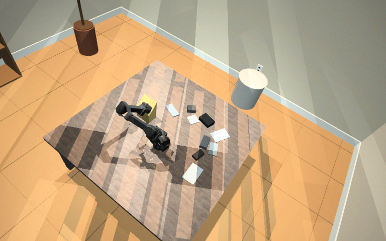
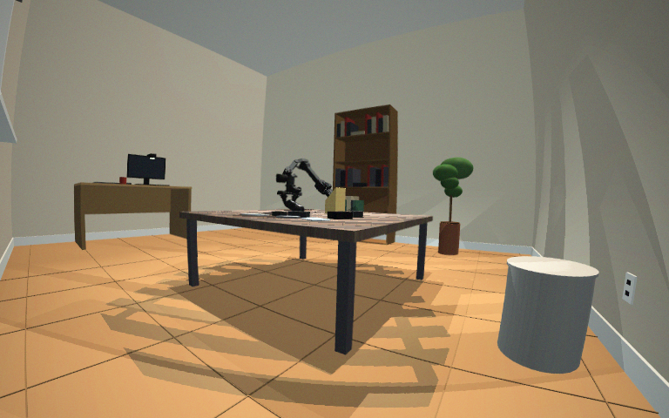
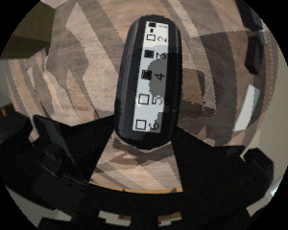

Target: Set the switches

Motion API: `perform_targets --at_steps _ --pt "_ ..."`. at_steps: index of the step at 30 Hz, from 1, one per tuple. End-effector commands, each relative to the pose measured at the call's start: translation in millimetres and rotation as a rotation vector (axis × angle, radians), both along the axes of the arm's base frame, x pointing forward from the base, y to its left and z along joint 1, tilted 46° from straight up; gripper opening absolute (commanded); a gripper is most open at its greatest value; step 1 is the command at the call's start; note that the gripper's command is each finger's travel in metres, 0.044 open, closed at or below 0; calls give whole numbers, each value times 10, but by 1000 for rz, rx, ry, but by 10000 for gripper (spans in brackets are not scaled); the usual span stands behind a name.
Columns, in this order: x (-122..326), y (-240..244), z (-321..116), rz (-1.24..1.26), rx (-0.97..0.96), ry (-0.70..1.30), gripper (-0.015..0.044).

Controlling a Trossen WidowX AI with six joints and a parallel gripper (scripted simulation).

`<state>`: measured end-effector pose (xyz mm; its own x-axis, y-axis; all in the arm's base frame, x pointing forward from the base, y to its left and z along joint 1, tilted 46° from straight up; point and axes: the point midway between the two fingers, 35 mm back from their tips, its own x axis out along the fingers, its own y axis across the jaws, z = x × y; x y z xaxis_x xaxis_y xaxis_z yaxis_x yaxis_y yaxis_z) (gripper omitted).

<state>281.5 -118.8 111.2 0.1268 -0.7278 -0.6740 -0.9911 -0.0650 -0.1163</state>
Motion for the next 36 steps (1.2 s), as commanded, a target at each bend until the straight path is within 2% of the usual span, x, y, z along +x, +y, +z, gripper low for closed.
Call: perform_targets --at_steps 1,36 --pt "-29 -6 -70 10 15 20 337" --pt "0 -258 -187 10 13 19 338"
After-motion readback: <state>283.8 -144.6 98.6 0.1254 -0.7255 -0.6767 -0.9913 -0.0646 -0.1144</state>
